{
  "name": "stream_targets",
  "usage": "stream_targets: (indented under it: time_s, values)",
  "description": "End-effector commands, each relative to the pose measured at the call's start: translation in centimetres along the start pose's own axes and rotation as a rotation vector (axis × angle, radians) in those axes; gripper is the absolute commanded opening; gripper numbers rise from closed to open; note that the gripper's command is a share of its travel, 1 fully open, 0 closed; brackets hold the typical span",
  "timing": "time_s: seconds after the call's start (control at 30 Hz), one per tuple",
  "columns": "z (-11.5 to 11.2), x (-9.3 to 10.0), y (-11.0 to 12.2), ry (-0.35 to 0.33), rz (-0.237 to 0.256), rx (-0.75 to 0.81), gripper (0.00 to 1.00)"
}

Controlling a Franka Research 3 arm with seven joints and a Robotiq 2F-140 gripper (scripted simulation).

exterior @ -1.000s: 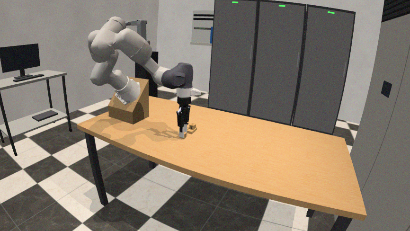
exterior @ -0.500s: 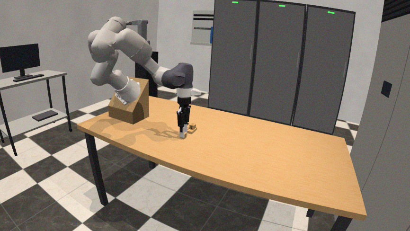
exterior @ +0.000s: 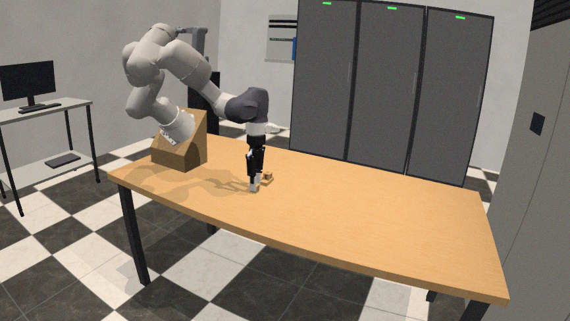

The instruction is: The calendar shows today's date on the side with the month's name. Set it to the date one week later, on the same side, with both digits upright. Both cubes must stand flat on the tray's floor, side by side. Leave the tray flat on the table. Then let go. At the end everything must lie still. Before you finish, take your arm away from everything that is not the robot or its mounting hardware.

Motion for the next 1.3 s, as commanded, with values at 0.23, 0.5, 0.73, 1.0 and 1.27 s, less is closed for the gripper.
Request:
stream_targets:
  time_s: [0.23,0.5,0.73,1.0,1.27]
  values:
    - [0.06,-0.12,0.0,0.001,0.001,-0.003,0.17]
    - [0.06,-0.25,0.0,0.001,0.001,-0.003,0.17]
    - [0.06,-0.39,0.0,0.001,0.001,-0.003,0.17]
    - [0.06,-0.41,0.0,0.001,0.001,-0.003,0.17]
    - [0.06,-0.41,0.0,0.001,0.001,-0.003,0.17]
Point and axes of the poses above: the point where the finger pads meet when closed, its own x axis back along the fingers, its own y axis across the jaws, z = x × y, the point moved 3 cm from there along x, back along the fingers, and after that the axes turned 5 degrees about -x, right-handed, at the moved point
